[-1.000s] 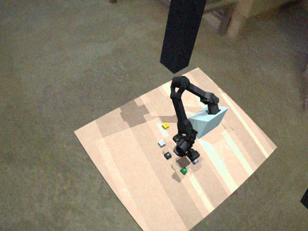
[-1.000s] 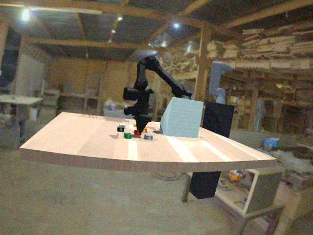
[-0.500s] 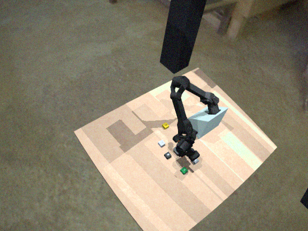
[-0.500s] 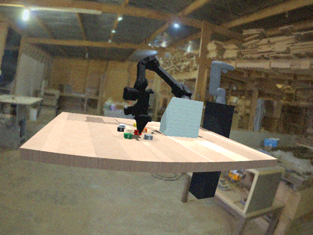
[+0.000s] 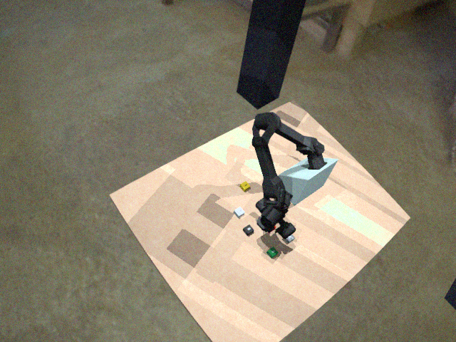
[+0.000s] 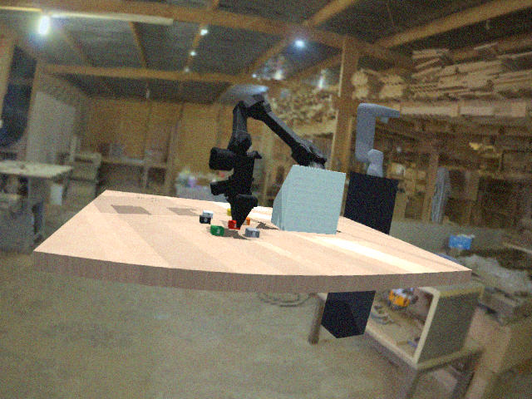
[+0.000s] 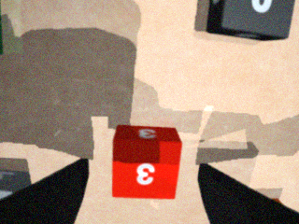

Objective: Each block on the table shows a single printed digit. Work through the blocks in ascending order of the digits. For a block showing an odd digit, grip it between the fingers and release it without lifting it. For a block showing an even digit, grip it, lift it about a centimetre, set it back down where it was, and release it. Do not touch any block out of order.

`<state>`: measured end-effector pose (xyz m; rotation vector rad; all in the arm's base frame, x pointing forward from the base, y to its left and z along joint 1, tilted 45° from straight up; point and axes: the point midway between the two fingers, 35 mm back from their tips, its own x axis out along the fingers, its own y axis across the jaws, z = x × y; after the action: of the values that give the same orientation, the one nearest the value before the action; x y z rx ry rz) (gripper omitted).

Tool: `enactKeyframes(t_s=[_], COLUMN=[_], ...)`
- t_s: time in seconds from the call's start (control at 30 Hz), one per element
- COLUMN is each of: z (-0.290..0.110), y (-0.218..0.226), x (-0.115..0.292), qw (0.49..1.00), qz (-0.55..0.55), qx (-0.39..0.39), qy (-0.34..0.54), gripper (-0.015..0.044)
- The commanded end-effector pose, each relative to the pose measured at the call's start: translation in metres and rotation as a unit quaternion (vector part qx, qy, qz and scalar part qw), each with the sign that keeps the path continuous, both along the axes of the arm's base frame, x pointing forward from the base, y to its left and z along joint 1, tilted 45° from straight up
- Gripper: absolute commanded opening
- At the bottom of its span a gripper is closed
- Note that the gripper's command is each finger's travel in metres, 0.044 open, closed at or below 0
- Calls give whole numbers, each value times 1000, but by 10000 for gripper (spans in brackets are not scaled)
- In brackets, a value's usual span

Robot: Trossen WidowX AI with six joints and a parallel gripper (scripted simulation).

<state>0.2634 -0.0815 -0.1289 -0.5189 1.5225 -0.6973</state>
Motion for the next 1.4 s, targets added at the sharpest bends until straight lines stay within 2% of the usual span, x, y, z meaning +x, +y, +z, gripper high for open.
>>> enactKeyframes(t_s=[0.0, 0.03, 0.13, 0.23, 0.37, 0.43, 0.6, 0.73, 1.0, 1.2, 1.37], z=[0, 0, 2, 24, 26, 33, 82, 84, 82, 29, 23], y=[0, 0, 2, 23, 25, 33, 81, 83, 84, 142, 149], x=[0, 0, 1, 3, 3, 6, 10, 10, 10, -6, -10], qw=[1000, 1000, 1000, 1000, 1000, 1000, 1000, 1000, 1000, 1000, 1000], qz=[2, 2, 2, 2, 2, 2, 2, 2, 2, 2, 2], qx=[-2, -2, -2, -1, -1, 0, 1, 1, 1, 4, 4], qy=[0, 0, 0, 0, 0, 0, 0, 0, 0, -1, -1], gripper=[383, 400, 400, 400, 400, 348, 216, 120, 120, 120, 120])
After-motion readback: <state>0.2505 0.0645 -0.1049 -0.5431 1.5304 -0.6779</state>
